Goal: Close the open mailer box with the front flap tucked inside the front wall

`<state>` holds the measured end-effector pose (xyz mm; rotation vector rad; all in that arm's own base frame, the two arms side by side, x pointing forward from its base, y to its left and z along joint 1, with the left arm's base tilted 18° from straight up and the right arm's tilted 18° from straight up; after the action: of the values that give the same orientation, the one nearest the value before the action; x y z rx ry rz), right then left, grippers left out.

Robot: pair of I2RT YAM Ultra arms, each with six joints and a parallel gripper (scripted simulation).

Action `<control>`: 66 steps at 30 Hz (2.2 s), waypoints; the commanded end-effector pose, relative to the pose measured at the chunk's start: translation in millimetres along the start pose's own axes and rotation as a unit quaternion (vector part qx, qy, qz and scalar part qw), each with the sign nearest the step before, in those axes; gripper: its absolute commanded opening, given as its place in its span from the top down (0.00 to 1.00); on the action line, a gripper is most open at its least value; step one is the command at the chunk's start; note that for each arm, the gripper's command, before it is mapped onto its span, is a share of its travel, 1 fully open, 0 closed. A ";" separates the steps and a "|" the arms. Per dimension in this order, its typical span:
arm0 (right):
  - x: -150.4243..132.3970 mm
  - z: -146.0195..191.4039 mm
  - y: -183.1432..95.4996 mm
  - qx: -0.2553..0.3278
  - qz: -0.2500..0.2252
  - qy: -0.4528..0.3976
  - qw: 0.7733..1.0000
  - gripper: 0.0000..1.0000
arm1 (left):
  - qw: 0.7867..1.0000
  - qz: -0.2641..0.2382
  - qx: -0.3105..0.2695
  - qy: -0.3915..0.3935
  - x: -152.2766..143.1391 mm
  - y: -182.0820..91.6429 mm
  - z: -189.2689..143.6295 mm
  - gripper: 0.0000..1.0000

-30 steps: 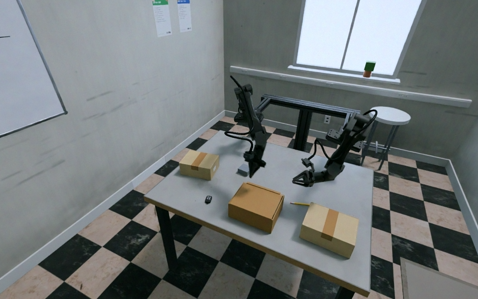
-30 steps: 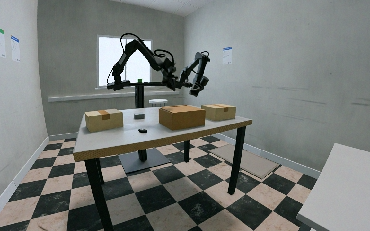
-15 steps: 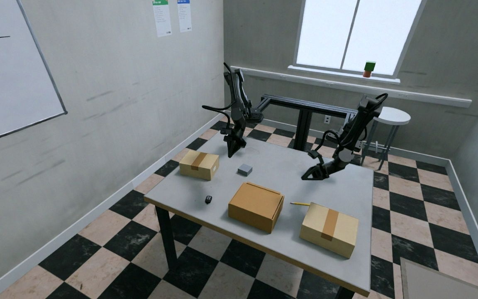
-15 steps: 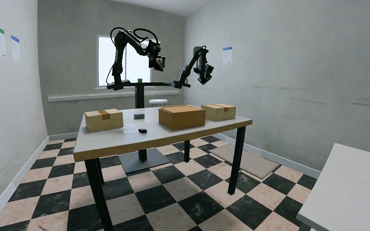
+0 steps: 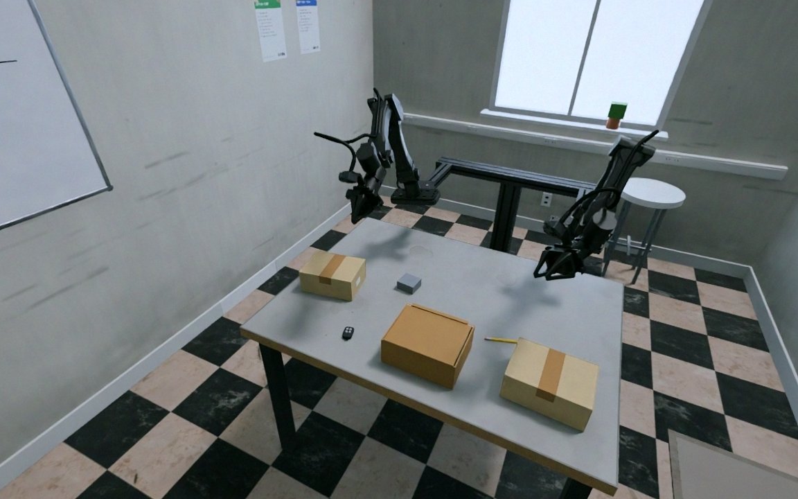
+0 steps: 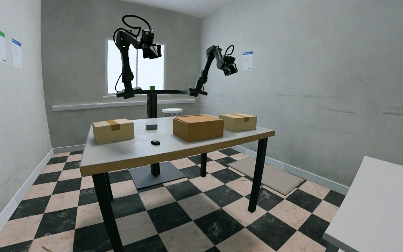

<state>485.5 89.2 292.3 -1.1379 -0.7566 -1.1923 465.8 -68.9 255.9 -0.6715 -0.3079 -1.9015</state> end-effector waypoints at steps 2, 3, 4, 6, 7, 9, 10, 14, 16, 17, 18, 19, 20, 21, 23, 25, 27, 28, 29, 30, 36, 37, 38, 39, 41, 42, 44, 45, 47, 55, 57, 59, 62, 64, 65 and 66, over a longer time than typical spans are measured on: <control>14.4 -8.9 -24.7 0.020 0.002 -0.009 1.000 0.99 | 0.998 0.027 0.016 -0.062 23.3 -12.8 30.9 0.62; 18.7 -11.4 -29.3 0.021 -0.002 -0.009 1.000 0.99 | 0.997 0.031 0.022 -0.073 26.0 -16.7 35.9 0.62; 29.0 -15.3 -37.8 0.025 -0.013 -0.008 1.000 0.99 | 0.995 0.028 0.044 -0.087 36.4 -24.4 53.0 0.62; 39.8 -21.8 -52.3 0.033 -0.023 -0.010 0.999 0.99 | 0.988 0.049 0.069 -0.130 36.1 -40.2 69.3 0.62; 45.5 -25.1 -60.8 0.038 -0.029 -0.012 0.999 0.99 | 0.983 0.056 0.084 -0.153 39.4 -49.1 79.6 0.62; 56.0 -32.8 -79.0 0.047 -0.041 -0.016 0.998 0.99 | 0.971 0.067 0.106 -0.203 48.9 -66.4 90.3 0.62; 58.4 -36.2 -86.9 0.052 -0.043 -0.019 0.998 0.99 | 0.964 0.075 0.114 -0.229 51.2 -74.6 93.1 0.62; 65.2 -43.7 -104.0 0.058 -0.054 -0.024 0.997 0.99 | 0.949 0.082 0.138 -0.270 58.7 -93.6 104.0 0.62; 69.0 -48.7 -110.5 0.052 -0.062 -0.021 0.996 0.99 | 0.951 0.072 0.144 -0.264 65.7 -99.0 109.4 0.62; 71.7 -50.9 -116.7 0.054 -0.068 -0.023 0.996 0.99 | 0.946 0.071 0.155 -0.275 70.3 -107.8 114.7 0.62; 70.6 -52.8 -118.4 0.054 -0.066 -0.024 0.996 0.99 | 0.944 0.076 0.156 -0.282 68.6 -110.3 113.9 0.62; 76.5 -54.4 -126.0 0.055 -0.077 -0.024 0.995 0.99 | 0.939 0.072 0.174 -0.288 71.8 -120.2 123.5 0.62; 78.4 -56.2 -131.3 0.056 -0.081 -0.025 0.995 0.99 | 0.934 0.073 0.183 -0.299 73.2 -126.9 127.1 0.62; 84.1 -58.1 -141.5 0.060 -0.092 -0.028 0.994 0.99 | 0.925 0.065 0.202 -0.314 80.8 -139.3 136.4 0.62; 78.7 -62.5 -147.0 0.062 -0.086 -0.034 0.994 0.99 | 0.913 0.078 0.203 -0.346 80.0 -146.1 130.9 0.62; 83.3 -65.1 -155.4 0.063 -0.096 -0.035 0.993 0.99 | 0.908 0.079 0.208 -0.356 82.4 -153.4 130.8 0.62; 90.3 -66.2 -162.7 0.063 -0.110 -0.035 0.991 0.99 | 0.904 0.079 0.219 -0.357 81.9 -161.1 136.1 0.62; 87.5 -68.1 -162.6 0.061 -0.108 -0.034 0.992 0.99 | 0.905 0.077 0.219 -0.356 83.3 -161.4 136.2 0.62; 86.6 -69.0 -161.5 0.059 -0.106 -0.034 0.992 0.99 | 0.908 0.076 0.214 -0.353 84.2 -158.9 134.5 0.62; 86.6 -69.0 -161.5 0.059 -0.106 -0.034 0.992 0.99 | 0.908 0.076 0.214 -0.353 84.2 -158.9 134.5 0.62; 126.0 -55.7 -182.1 0.067 -0.173 -0.024 0.982 0.99 | 0.922 0.033 0.221 -0.316 103.5 -164.5 148.4 0.62; 122.9 -56.5 -176.3 0.065 -0.166 -0.024 0.984 0.99 | 0.922 0.031 0.221 -0.315 103.7 -163.4 148.5 0.62; 122.1 -57.3 -173.5 0.064 -0.164 -0.023 0.984 0.99 | 0.922 0.036 0.220 -0.316 100.0 -160.3 147.0 0.62; 119.7 -58.0 -172.5 0.063 -0.160 -0.024 0.985 0.99 | 0.922 0.036 0.219 -0.316 99.6 -159.8 146.8 0.62; 121.8 -57.6 -172.2 0.064 -0.163 -0.023 0.984 0.99 | 0.922 0.047 0.213 -0.318 91.6 -152.0 142.7 0.62; 121.0 -57.3 -171.9 0.065 -0.161 -0.023 0.985 0.99 | 0.922 0.044 0.215 -0.318 93.8 -154.5 144.0 0.62; 120.5 -58.4 -170.6 0.062 -0.160 -0.022 0.985 0.99 | 0.922 0.059 0.206 -0.322 82.3 -147.3 134.4 0.62; 119.6 -58.5 -170.3 0.062 -0.158 -0.023 0.985 0.99 | 0.922 0.052 0.211 -0.320 87.0 -152.4 137.2 0.62; 119.3 -58.5 -170.3 0.062 -0.157 -0.023 0.985 0.99 | 0.922 0.046 0.215 -0.318 91.4 -157.3 139.8 0.62; 116.1 -60.7 -166.4 0.059 -0.152 -0.022 0.986 0.99 | 0.920 0.049 0.209 -0.329 88.0 -154.1 132.7 0.62; 114.8 -61.5 -165.0 0.058 -0.151 -0.022 0.987 0.99 | 0.920 0.055 0.205 -0.331 83.8 -152.1 127.9 0.62; 113.2 -62.2 -163.6 0.057 -0.149 -0.022 0.987 0.99 | 0.919 0.061 0.200 -0.333 79.4 -149.9 123.0 0.62; 110.4 -63.5 -161.3 0.055 -0.145 -0.022 0.988 0.99 | 0.919 0.062 0.199 -0.333 80.2 -149.5 124.3 0.62; 109.4 -64.0 -160.6 0.054 -0.144 -0.022 0.988 0.99 | 0.919 0.065 0.197 -0.334 78.4 -148.7 122.2 0.62; 109.4 -64.0 -160.6 0.054 -0.144 -0.022 0.988 0.99 | 0.919 0.065 0.197 -0.334 78.4 -148.7 122.2 0.62; 107.8 -64.6 -162.9 0.054 -0.142 -0.022 0.988 0.99 | 0.920 0.068 0.198 -0.332 78.0 -148.6 122.9 0.62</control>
<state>349.4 -2.6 406.7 -1.0062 -1.0145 -1.3303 348.9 -0.4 410.2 -1.0064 -1.0142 -1.3415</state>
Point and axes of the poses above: on each arm, the point where the finger pads meet when closed, its own y axis out along the fingers, its own z axis across the jaws, x = y × z, the point moved 3 cm from there along -y, back along the fingers, and after that the axes turned 15 degrees about y, right-handed, at the moved point
